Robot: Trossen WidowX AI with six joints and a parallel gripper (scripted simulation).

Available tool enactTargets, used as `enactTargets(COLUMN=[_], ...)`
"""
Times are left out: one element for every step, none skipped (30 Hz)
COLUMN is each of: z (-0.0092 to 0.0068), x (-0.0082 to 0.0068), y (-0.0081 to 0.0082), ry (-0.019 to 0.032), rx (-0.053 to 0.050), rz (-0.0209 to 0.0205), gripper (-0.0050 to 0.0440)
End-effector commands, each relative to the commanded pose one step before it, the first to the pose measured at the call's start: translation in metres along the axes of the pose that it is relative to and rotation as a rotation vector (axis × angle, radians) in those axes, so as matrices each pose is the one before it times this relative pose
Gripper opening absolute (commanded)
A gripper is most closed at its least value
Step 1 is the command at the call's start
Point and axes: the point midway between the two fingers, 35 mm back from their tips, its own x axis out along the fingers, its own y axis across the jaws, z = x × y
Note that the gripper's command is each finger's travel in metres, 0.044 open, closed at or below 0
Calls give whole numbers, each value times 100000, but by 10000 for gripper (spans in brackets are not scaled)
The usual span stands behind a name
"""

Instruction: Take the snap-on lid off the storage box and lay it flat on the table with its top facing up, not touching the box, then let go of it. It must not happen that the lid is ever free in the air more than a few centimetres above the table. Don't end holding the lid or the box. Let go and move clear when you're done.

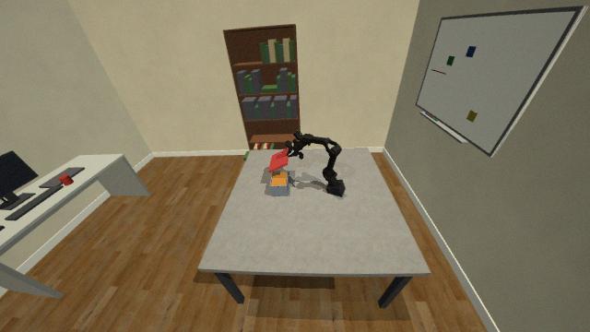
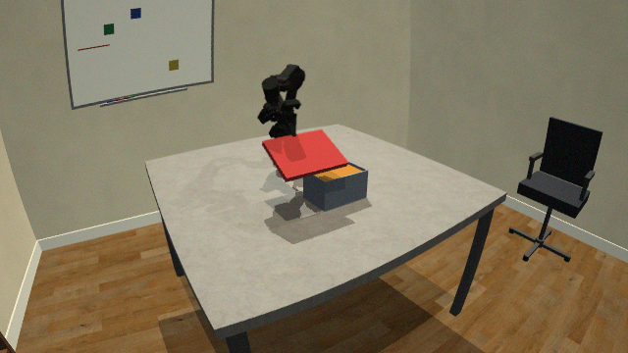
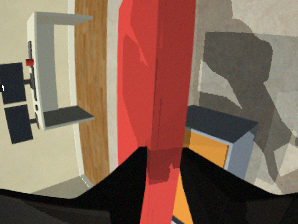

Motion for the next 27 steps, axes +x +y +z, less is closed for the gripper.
enactTargets(z=[1091,197,199,199,199,199,199,199,199,199,0,0,234,437,309,221,198,197,199,200,200,200,200,200,200,200,200], x=[-306,-10,-10,-10,-10,-10,-10,-10,-10,-10,0,0,-11,-20,-16,-11,-10,-10,-10,-10,-10,-10,-10,-10,-10,-10,-10], y=[713,-8,-8,-8,-8,-8,-8,-8,-8,-8,0,0,-10,-17,-13,-9,-8,-8,-8,-8,-8,-8,-8,-8,-8,-8,-8], ry=[-3,0,0,0,0,0,0,0,0,0,0,0,0,2,-1,0,0,0,0,0,0,0,0,0,0,0,0], rx=[-1689,0,0,0,0,0,0,0,0,0,0,0,0,-2,1,0,0,0,0,0,0,0,0,0,0,0,0], rz=[1574,0,0,0,0,0,0,0,0,0,0,0,0,-5,2,1,0,0,0,0,0,0,0,0,0,0,0], gripper=[-50,-50,-50,-50,-50,-50,-50,-50,-50,-50,-50,-50,-50,-50,-50,-50,-50,-50,-50,-50,-50,-50,-50,-50,-50,-50,-50])
